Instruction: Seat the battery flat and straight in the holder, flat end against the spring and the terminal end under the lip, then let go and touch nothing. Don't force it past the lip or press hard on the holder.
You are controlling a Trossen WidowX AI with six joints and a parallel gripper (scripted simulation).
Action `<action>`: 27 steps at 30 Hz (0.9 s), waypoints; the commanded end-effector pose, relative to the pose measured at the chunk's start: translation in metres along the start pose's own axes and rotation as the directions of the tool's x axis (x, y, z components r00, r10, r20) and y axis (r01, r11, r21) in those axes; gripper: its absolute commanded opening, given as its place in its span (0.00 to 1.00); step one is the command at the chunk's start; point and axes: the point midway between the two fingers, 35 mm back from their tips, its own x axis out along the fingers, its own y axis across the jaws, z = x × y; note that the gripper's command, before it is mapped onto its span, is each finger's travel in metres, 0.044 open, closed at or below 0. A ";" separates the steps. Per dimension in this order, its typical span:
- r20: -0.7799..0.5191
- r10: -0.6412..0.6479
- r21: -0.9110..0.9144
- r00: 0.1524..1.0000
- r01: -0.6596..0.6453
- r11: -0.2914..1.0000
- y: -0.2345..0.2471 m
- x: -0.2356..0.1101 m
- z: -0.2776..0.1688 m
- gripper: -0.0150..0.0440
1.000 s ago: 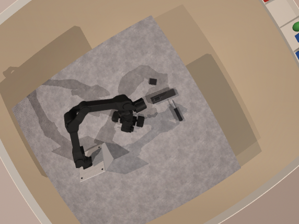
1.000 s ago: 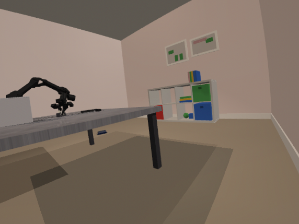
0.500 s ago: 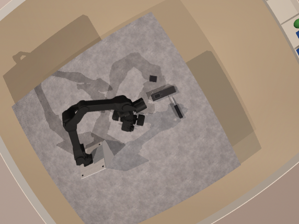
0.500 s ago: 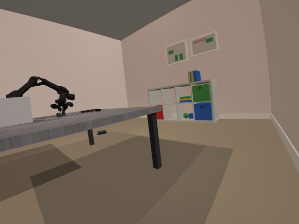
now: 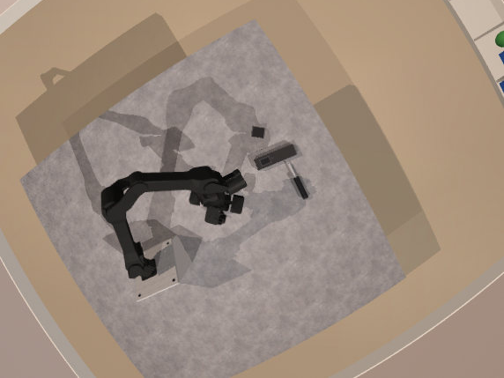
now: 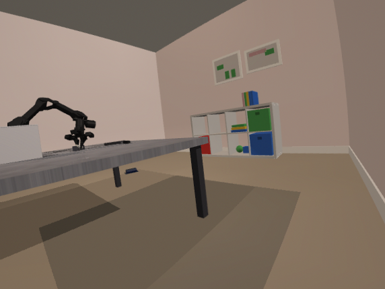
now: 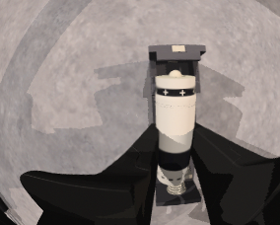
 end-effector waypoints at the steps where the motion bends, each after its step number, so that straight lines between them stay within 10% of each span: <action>1: -0.046 0.005 -0.011 0.999 -0.006 1.000 0.001 0.001 -0.006 0.38; 27: -0.189 0.008 -0.013 0.982 -0.010 1.000 -0.002 0.004 -0.003 0.38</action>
